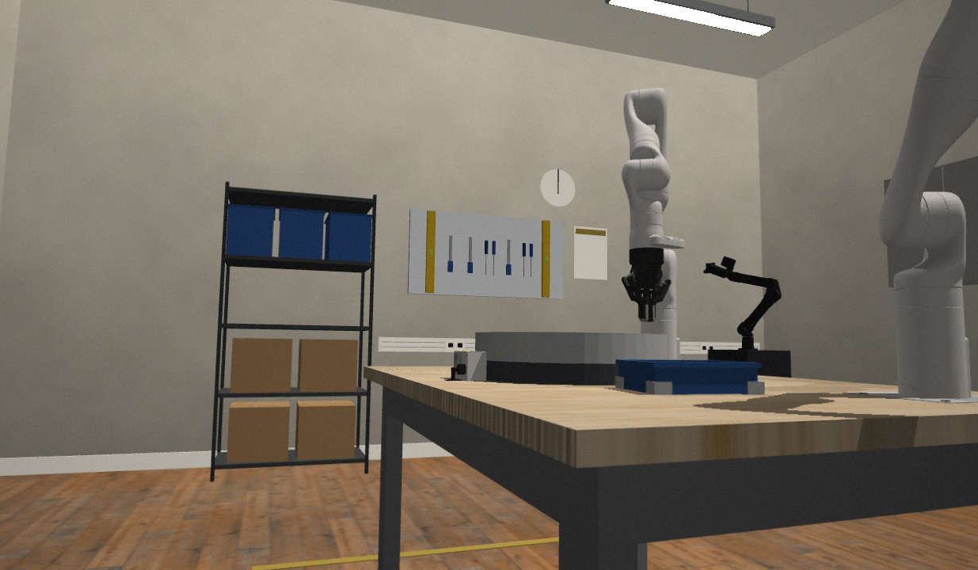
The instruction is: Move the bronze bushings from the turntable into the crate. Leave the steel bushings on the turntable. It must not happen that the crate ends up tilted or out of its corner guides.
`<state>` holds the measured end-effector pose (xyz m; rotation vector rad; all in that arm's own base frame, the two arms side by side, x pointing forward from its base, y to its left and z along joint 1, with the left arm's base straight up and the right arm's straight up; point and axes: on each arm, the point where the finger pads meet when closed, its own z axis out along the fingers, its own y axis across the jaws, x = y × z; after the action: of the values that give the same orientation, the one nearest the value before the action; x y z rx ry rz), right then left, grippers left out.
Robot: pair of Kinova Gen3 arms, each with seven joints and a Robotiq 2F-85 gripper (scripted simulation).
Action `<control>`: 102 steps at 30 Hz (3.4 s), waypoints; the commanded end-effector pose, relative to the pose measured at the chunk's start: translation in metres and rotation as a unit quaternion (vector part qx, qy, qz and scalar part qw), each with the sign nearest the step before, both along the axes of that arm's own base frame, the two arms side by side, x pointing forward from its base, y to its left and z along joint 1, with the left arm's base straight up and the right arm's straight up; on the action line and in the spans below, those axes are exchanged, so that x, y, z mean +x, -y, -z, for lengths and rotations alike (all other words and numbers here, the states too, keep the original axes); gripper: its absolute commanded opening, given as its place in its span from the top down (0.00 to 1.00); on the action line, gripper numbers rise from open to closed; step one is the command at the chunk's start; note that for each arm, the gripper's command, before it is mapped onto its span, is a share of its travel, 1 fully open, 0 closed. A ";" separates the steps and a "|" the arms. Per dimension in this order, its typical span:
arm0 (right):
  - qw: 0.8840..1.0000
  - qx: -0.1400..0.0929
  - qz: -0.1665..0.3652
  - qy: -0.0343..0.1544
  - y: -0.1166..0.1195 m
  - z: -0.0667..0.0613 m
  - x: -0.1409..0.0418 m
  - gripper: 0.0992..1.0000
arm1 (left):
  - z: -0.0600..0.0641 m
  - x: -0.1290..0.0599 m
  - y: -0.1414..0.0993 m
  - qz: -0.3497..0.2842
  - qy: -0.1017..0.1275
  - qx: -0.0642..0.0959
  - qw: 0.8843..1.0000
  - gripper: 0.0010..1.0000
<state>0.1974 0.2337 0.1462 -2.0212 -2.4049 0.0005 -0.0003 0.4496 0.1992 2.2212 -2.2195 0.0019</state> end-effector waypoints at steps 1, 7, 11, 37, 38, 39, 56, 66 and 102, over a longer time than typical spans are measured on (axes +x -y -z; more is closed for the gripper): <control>1.000 0.001 0.000 0.000 0.000 0.000 0.000 0.87 | -0.001 0.000 0.000 0.000 0.000 0.001 1.000 0.00; 1.000 0.001 0.000 0.000 0.000 0.000 0.000 0.87 | -0.001 0.000 0.000 0.000 0.000 0.001 1.000 0.00; 1.000 0.001 0.000 0.000 0.000 0.000 0.000 0.87 | -0.001 0.000 0.000 0.000 0.000 0.001 1.000 0.00; 1.000 0.001 0.000 0.000 -0.001 0.023 0.000 0.87 | -0.001 0.000 0.000 0.000 0.000 0.001 1.000 0.00; 1.000 0.001 0.000 0.000 -0.001 0.023 0.000 0.87 | -0.001 0.000 0.000 0.000 0.000 0.001 1.000 0.00; 1.000 0.001 0.000 0.000 -0.001 0.023 0.000 0.87 | -0.001 0.000 0.000 0.000 0.000 0.001 1.000 0.00; 1.000 0.001 0.000 0.000 -0.001 0.023 0.000 0.87 | -0.001 0.000 0.000 0.000 0.000 0.001 1.000 0.00; 1.000 0.001 0.000 0.000 -0.001 0.024 0.000 0.87 | -0.001 0.000 0.000 0.000 0.000 0.001 1.000 0.00; 1.000 0.001 0.000 0.000 -0.001 0.032 0.000 0.87 | -0.001 0.000 0.000 0.000 0.000 0.001 1.000 0.00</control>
<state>0.1973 0.2339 0.1141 -2.0213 -2.4050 0.0005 -0.0003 0.4496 0.1992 2.2212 -2.2195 0.0019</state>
